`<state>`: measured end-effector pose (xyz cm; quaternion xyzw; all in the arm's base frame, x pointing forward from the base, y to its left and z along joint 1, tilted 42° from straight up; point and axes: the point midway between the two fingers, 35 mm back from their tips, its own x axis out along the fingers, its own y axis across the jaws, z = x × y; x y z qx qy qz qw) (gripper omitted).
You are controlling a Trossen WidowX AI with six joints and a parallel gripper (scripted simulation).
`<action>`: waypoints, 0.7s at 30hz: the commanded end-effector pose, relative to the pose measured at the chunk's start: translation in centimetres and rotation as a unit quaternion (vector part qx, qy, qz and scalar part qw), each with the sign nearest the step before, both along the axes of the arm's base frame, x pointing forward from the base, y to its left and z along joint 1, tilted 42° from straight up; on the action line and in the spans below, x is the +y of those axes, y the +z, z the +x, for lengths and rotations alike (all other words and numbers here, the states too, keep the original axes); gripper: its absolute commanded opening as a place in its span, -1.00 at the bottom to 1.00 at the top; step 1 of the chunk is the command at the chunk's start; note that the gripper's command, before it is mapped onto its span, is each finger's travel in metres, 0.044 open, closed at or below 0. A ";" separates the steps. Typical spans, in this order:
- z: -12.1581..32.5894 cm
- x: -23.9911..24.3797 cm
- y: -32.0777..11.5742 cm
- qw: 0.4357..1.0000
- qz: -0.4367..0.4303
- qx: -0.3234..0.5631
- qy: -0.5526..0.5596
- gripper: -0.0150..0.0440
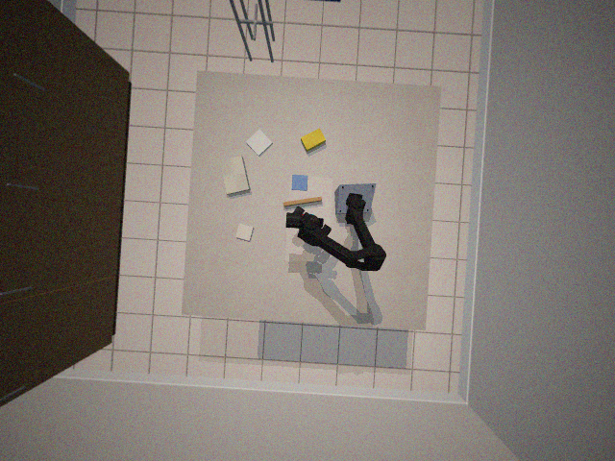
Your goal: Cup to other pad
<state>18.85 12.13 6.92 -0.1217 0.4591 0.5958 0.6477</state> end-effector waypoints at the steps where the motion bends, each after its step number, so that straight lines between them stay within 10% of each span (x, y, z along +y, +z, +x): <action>1: 0.2 -0.3 0.5 1.000 0.000 -0.005 0.001 -0.06; 6: 0.1 -0.7 0.7 1.000 0.000 -0.004 0.001 -0.06; 18: 0.1 -0.9 0.8 1.000 0.000 0.000 0.000 1.00; 21: 0.3 -1.6 1.5 1.000 -0.001 -0.001 0.000 1.00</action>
